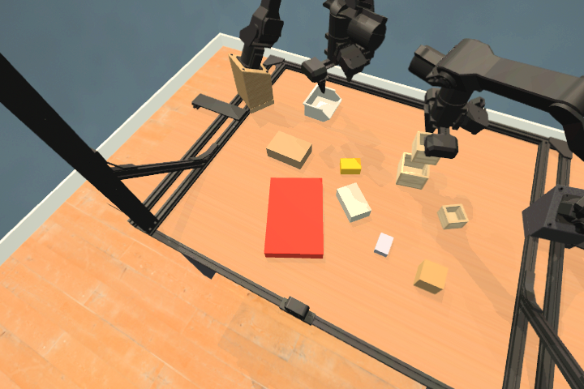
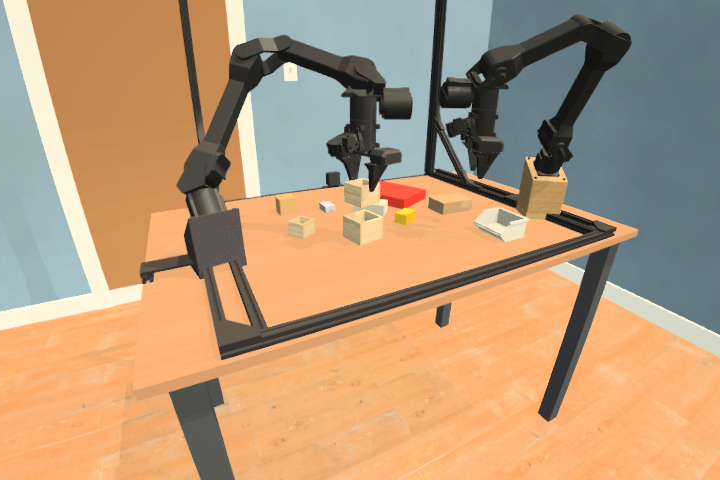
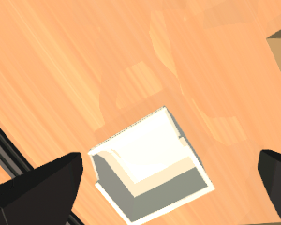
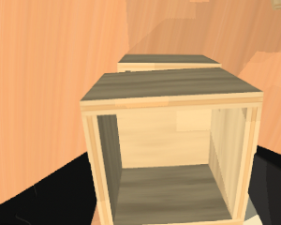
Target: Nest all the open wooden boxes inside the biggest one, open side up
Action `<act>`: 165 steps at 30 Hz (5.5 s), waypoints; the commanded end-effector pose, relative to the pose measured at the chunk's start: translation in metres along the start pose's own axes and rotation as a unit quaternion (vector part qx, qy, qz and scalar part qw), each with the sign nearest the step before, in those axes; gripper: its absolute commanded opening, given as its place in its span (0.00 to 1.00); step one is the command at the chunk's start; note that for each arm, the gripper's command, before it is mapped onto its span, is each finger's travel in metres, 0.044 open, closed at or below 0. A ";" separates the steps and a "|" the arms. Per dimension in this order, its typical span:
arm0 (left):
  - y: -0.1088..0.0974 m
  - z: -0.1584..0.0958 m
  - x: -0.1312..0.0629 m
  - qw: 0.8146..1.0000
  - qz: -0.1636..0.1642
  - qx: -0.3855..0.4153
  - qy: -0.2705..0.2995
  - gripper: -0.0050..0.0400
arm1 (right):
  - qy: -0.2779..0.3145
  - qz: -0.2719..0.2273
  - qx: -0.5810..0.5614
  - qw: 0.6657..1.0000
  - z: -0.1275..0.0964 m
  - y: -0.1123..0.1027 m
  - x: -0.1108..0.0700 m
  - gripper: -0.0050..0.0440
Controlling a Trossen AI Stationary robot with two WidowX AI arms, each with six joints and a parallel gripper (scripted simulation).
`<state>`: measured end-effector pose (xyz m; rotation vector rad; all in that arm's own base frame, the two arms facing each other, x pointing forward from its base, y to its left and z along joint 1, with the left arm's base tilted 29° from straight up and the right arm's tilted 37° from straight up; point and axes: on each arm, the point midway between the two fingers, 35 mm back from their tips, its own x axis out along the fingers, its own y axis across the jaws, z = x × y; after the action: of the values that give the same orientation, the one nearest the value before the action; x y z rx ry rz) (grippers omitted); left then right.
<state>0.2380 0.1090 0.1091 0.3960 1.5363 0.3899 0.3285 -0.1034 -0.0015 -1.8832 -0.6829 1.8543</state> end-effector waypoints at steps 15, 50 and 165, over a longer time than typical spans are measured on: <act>-0.018 0.057 0.031 0.993 0.061 -0.033 -0.094 1.00 | 0.002 -0.002 0.031 1.000 -0.007 -0.005 -0.001 0.10; -0.076 0.131 0.055 0.897 0.167 -0.194 -0.360 1.00 | 0.002 -0.002 0.031 1.000 -0.007 -0.005 -0.001 0.10; -0.096 0.096 0.033 0.770 0.161 -0.358 -0.503 1.00 | 0.002 -0.002 0.031 1.000 -0.008 -0.005 0.041 0.10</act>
<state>0.3342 0.0402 0.0342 0.1895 0.1948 0.8224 0.3367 -0.0758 -0.0299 -1.8516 -0.6184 1.8506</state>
